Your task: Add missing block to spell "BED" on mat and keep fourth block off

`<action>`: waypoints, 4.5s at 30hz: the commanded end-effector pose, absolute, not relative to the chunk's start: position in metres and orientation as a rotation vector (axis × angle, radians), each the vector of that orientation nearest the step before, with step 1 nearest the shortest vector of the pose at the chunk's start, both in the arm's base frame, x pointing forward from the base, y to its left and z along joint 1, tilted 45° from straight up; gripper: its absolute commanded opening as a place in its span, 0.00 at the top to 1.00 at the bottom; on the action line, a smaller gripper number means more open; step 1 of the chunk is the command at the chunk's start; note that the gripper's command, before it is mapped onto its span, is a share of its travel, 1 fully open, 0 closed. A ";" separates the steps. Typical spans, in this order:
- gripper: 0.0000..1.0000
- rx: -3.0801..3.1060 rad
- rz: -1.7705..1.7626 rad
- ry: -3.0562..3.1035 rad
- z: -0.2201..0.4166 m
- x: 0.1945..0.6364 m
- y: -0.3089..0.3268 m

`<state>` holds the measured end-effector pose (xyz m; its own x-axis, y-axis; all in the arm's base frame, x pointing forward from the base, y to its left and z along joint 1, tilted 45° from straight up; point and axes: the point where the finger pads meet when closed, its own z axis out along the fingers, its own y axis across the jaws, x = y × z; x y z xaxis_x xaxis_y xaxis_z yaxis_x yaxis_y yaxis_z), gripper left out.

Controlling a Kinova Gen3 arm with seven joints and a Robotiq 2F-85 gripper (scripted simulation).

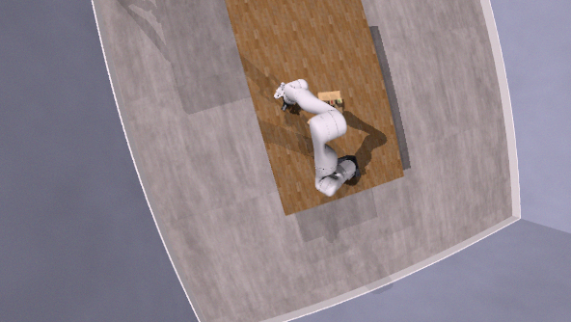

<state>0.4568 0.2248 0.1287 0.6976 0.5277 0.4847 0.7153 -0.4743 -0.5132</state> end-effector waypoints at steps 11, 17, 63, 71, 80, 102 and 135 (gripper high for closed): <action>0.33 -2.187 -0.336 -0.945 0.129 0.457 0.226; 0.33 -2.187 -0.336 -0.945 0.129 0.457 0.226; 0.74 -2.187 -0.336 -0.945 0.129 0.457 0.226; 0.74 -2.187 -0.336 -0.945 0.129 0.457 0.226; 0.74 -2.187 -0.336 -0.945 0.129 0.457 0.226; 0.74 -2.187 -0.336 -0.945 0.172 0.459 0.182; 0.74 -2.159 -0.367 -1.035 0.181 0.458 0.134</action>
<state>0.4580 0.1431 0.1876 0.6392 0.5722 0.5139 0.7676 -0.4339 -0.4716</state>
